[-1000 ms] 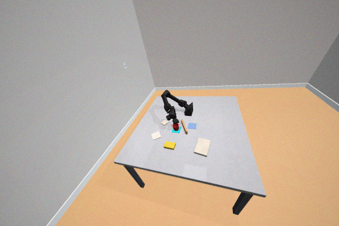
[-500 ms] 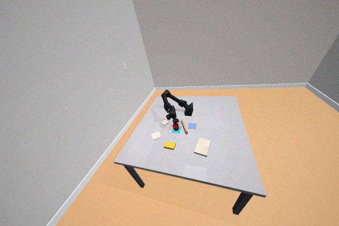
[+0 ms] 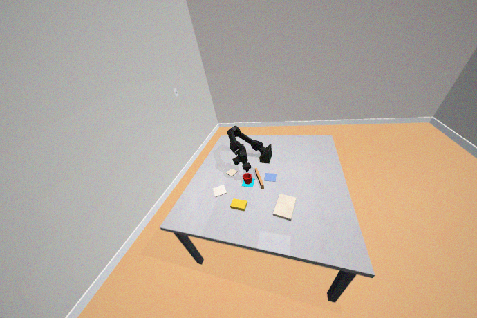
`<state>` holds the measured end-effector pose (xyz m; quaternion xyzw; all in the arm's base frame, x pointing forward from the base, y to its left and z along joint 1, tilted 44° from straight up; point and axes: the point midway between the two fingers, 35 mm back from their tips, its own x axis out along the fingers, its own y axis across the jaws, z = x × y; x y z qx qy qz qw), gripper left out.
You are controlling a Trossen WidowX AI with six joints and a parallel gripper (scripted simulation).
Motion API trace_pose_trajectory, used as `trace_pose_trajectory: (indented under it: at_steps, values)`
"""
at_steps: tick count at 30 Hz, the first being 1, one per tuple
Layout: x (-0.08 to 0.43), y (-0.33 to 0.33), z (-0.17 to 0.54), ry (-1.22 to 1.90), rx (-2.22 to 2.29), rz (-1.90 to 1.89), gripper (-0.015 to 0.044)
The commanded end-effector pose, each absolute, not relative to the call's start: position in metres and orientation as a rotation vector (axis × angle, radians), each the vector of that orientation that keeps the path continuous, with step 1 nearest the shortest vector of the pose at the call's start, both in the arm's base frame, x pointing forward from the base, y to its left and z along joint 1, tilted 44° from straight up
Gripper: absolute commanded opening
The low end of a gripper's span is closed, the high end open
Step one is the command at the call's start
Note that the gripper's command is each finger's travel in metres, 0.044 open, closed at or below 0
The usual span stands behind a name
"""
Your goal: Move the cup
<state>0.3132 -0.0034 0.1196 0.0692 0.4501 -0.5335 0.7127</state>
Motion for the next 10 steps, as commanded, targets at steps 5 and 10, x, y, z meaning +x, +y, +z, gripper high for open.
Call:
trace_pose_trajectory:
  at_steps: [5, 10]
  values:
    - [0.3122, 0.0121, 0.1357, 0.995, 0.163, -1.182, 0.044]
    - [0.3123, 0.0093, 0.1324, 0.995, 0.155, -1.18, 0.044]
